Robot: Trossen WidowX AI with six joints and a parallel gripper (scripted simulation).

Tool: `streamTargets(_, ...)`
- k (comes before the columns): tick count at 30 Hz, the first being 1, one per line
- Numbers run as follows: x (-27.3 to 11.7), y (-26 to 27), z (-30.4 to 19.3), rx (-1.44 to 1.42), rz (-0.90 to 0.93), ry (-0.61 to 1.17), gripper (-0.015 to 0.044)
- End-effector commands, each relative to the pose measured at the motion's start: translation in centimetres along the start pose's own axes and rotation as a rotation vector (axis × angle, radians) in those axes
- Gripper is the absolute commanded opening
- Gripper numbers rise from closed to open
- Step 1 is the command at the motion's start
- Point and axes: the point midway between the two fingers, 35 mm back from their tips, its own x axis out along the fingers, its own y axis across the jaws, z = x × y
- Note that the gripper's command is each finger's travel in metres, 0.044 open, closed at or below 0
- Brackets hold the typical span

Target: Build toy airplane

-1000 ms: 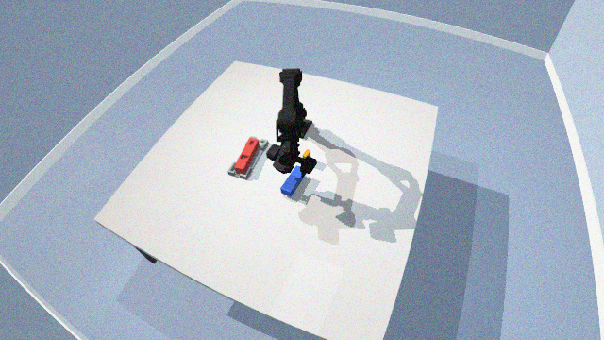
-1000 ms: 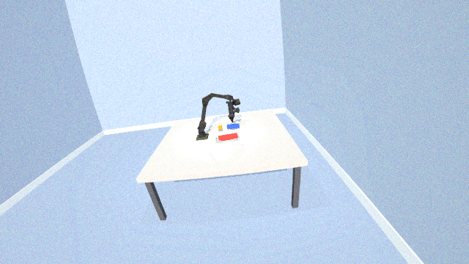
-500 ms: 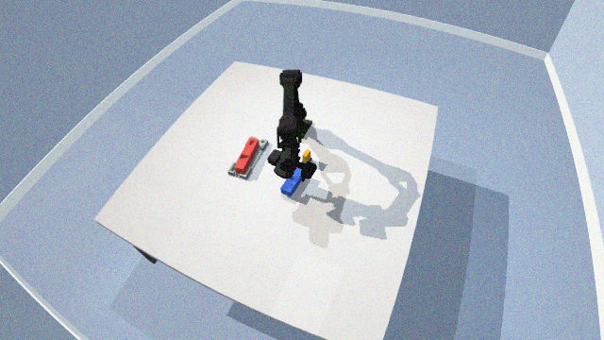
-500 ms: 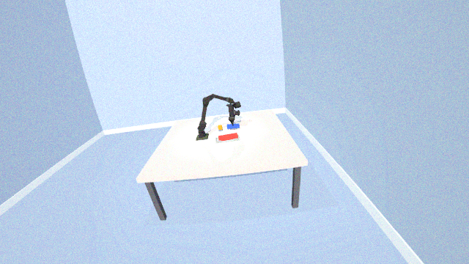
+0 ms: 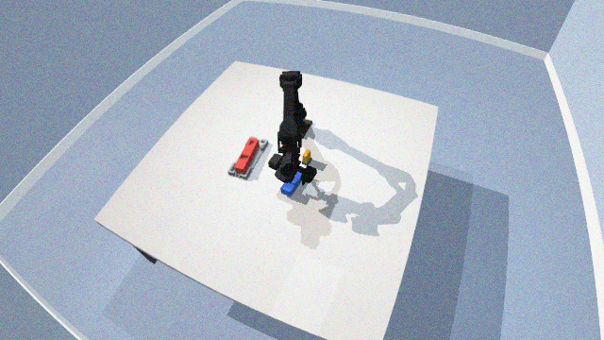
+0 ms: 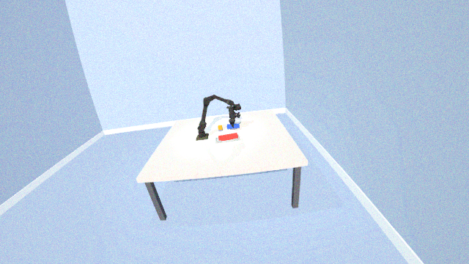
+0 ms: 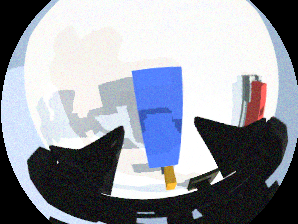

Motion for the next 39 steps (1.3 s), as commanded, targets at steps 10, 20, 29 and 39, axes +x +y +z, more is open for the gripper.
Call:
streamTargets(10,1.4,-0.1,-0.3,0.006,-0.003,0.009,0.0335)
streamTargets(20,1.4,-0.1,-0.3,0.006,-0.003,0.009,0.0170)
streamTargets(29,0.0,0.0,0.0,0.025,0.033,-0.021,0.0000)
streamTargets(39,-2.7,0.2,0.5,0.026,0.035,-0.025,0.0000)
